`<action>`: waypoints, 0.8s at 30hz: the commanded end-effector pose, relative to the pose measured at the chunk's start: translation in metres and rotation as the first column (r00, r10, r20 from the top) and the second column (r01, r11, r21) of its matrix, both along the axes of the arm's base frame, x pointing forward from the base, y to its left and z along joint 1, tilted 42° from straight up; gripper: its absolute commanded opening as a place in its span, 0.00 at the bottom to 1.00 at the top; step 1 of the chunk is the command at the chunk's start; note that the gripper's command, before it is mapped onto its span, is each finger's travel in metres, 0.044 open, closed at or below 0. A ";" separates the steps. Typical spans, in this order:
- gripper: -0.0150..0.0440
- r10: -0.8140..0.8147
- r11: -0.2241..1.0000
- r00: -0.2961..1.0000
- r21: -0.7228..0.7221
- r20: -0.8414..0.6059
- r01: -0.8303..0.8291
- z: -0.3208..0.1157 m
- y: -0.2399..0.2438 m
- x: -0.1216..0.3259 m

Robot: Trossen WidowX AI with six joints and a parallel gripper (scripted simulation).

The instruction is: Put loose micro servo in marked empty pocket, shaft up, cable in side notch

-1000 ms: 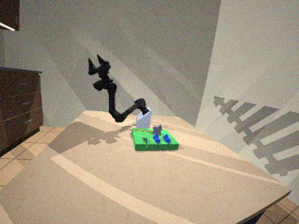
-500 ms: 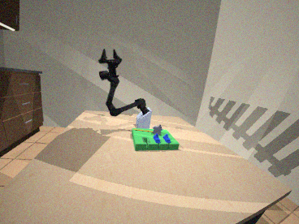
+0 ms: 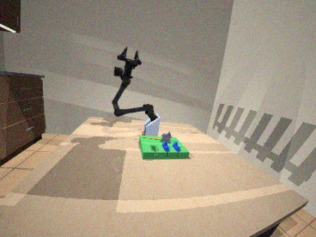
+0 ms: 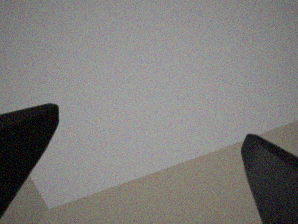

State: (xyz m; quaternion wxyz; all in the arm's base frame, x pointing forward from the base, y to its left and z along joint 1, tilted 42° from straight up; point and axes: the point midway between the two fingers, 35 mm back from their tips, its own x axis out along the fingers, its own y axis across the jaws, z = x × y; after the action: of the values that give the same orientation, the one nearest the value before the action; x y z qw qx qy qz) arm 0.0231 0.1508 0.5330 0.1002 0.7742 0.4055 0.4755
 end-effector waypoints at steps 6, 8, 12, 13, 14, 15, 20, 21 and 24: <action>1.00 -0.109 0.965 0.994 -0.242 -0.005 0.105 -0.044 0.067 0.015; 1.00 -0.134 0.947 0.991 -0.294 -0.004 0.127 -0.055 0.080 0.021; 1.00 -0.196 0.903 0.981 -0.392 -0.004 0.179 -0.078 0.102 0.036; 1.00 -0.212 0.890 0.977 -0.413 -0.003 0.192 -0.084 0.106 0.041; 1.00 -0.227 0.877 0.974 -0.436 -0.006 0.202 -0.090 0.111 0.045; 1.00 -0.233 0.871 0.972 -0.443 0.004 0.211 -0.092 0.112 0.047; 1.00 -0.264 0.837 0.965 -0.497 0.002 0.230 -0.106 0.122 0.056; 1.00 -0.276 0.822 0.961 -0.516 0.007 0.240 -0.112 0.125 0.060; 1.00 -0.314 0.771 0.949 -0.580 0.013 0.263 -0.131 0.136 0.073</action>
State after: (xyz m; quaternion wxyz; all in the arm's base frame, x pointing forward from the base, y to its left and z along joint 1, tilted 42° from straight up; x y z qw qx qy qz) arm 0.0839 0.2761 0.4216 0.3537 0.7826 0.4108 0.3061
